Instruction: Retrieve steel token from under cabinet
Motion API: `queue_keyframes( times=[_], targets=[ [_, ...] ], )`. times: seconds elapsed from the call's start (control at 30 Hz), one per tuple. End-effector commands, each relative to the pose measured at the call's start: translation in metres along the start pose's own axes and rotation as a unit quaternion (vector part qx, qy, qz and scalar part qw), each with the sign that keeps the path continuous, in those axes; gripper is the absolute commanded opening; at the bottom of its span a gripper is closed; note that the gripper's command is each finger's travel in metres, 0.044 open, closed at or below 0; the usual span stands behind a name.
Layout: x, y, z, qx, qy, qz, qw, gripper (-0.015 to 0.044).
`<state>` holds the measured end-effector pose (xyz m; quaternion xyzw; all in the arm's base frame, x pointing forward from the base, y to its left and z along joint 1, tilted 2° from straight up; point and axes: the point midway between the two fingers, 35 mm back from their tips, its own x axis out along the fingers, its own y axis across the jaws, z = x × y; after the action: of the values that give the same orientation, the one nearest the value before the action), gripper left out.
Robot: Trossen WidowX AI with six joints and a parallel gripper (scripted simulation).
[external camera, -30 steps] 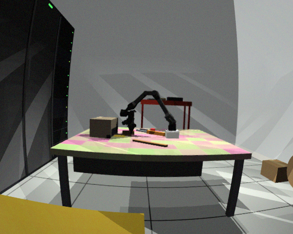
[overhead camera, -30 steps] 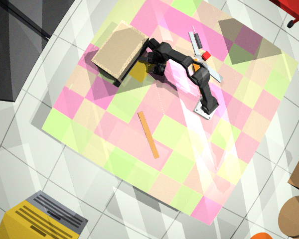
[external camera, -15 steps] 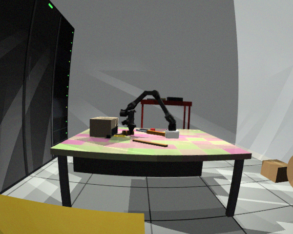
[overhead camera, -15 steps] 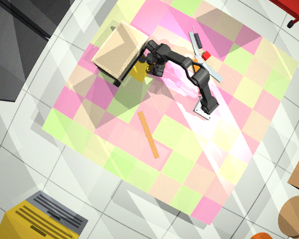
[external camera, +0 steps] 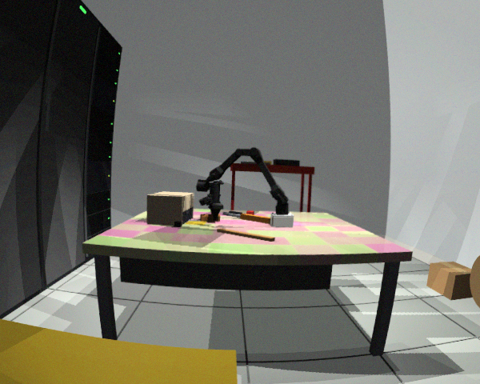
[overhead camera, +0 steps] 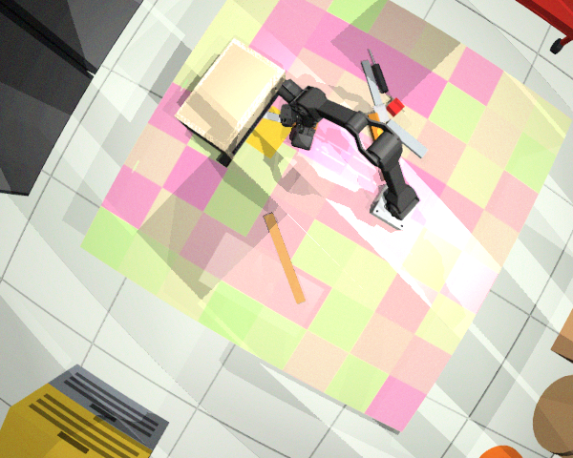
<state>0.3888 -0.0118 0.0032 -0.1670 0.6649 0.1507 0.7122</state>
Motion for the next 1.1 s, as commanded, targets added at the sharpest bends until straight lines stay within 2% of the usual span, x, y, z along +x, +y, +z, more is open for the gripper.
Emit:
queue_keyframes(
  times=[0.0, 1.07],
  targets=[
    [0.001, 0.004, 0.001, -0.002, -0.003, 0.005, 1.0, 0.0],
    [0.001, 0.001, -0.033, -0.002, -0.002, 0.005, 1.0, 0.0]
  ],
)
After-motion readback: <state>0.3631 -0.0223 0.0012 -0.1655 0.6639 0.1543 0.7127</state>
